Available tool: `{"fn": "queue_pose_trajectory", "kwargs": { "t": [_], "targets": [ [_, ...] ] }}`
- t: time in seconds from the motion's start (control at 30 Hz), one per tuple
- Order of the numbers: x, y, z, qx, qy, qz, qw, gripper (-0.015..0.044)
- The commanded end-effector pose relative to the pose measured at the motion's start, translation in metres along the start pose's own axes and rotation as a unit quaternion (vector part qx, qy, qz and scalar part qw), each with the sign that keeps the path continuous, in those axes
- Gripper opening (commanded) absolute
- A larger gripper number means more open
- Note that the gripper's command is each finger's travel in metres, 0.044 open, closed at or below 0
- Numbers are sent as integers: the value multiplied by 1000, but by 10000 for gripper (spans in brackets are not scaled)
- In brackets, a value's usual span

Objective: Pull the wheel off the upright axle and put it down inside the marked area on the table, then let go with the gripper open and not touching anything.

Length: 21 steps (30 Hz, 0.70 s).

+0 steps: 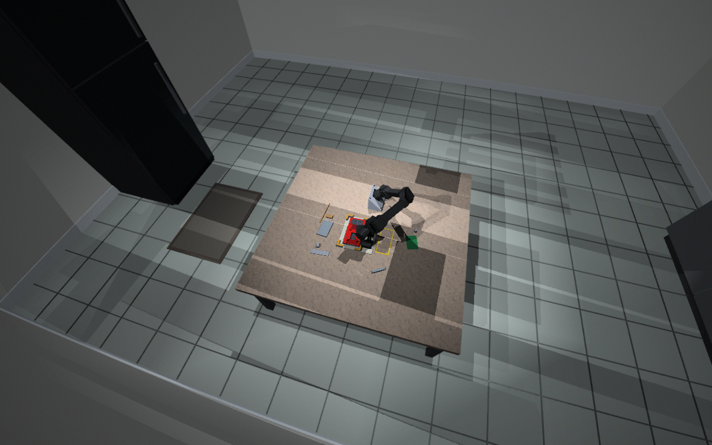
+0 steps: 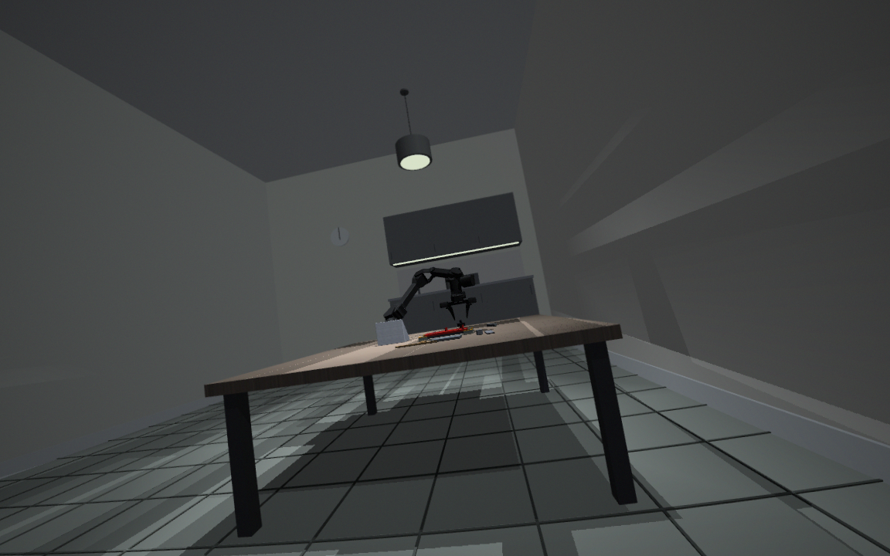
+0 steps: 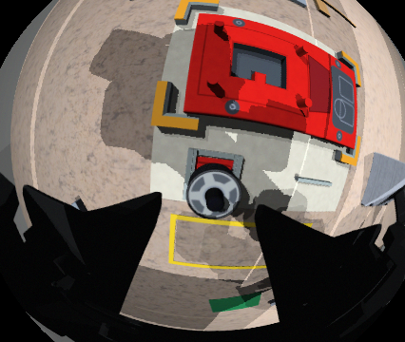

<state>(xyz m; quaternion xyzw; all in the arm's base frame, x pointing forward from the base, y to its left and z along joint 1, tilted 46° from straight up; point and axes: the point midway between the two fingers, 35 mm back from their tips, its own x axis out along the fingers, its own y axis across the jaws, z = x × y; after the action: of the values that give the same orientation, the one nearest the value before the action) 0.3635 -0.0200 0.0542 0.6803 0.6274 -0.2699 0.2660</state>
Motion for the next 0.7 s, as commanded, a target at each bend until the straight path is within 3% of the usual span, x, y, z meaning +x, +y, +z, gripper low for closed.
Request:
{"fn": "queue_pose_trajectory", "kwargs": {
  "t": [0.0, 0.2, 0.33, 0.6, 0.67],
  "targets": [
    [19, -2, -1, 3, 2, 1, 1000, 300],
    [29, -4, -1, 2, 3, 1, 1000, 300],
    [26, -3, 0, 0, 2, -3, 1000, 195],
    [26, -3, 0, 0, 2, -3, 1000, 142],
    [26, -3, 0, 0, 2, -3, 1000, 89]
  ]
}}
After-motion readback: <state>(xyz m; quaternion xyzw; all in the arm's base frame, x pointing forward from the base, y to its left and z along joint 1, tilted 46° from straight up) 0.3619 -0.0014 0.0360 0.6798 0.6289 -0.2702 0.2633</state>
